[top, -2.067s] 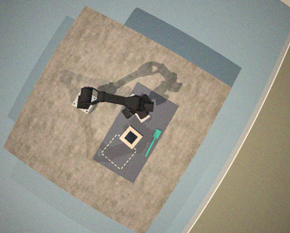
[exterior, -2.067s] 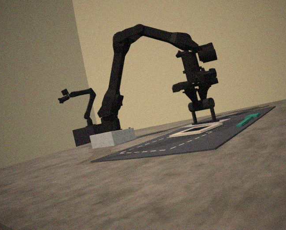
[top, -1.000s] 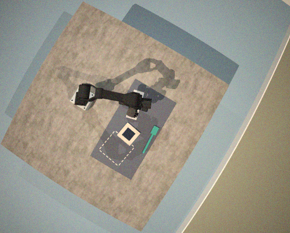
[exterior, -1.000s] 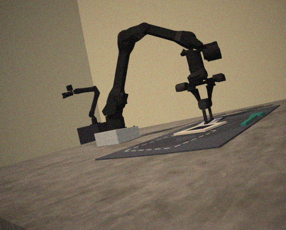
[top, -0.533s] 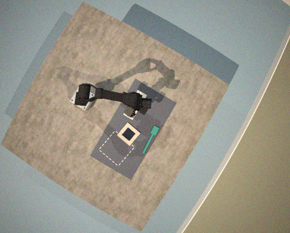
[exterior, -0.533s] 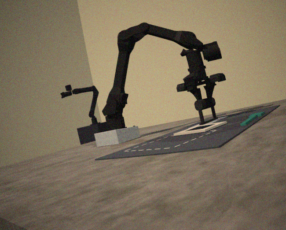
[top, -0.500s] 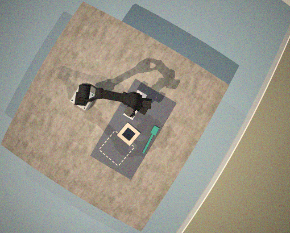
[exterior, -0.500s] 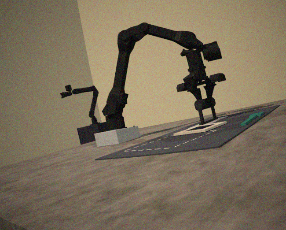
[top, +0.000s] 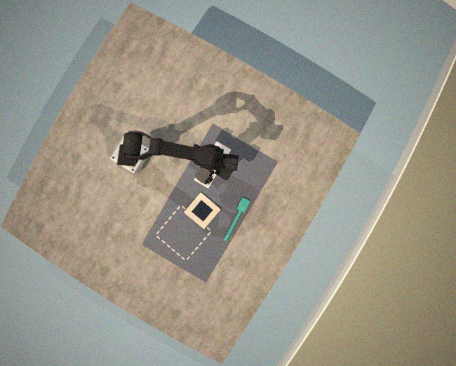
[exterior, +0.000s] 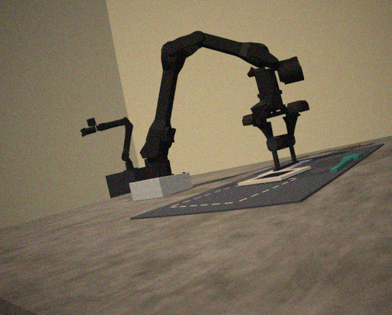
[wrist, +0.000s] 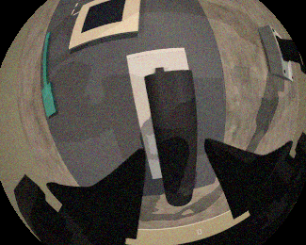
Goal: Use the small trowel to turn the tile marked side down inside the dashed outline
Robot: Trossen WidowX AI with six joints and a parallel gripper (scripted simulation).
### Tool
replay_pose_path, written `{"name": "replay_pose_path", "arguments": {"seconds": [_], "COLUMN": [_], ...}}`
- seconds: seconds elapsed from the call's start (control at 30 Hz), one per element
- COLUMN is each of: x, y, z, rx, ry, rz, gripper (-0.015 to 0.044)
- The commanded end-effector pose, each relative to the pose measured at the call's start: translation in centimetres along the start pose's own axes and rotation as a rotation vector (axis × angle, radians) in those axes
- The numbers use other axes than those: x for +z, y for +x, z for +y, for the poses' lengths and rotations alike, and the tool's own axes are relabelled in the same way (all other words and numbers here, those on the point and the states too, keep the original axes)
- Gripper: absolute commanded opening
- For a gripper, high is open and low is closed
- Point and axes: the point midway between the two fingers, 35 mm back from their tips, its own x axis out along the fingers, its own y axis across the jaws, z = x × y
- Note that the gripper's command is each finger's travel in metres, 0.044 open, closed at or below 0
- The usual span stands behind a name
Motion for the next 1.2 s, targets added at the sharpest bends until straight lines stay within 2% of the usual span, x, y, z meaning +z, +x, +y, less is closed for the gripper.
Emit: {"name": "replay_pose_path", "arguments": {"seconds": [0.0,0.23,0.4,0.7,1.17], "x": [0.0,0.0,0.1,0.1,0.0], "y": [0.0,-0.2,-4.5,-4.4,-2.1], "z": [0.0,0.0,-0.3,-0.3,-0.1], "rx": [-0.001,-0.001,-0.001,-0.001,-0.001], "ry": [0.006,0.007,0.027,0.026,0.002], "rz": [0.000,0.000,0.000,0.000,0.000], "gripper": [0.0270,0.0270,0.0270,0.0270,0.0270]}}
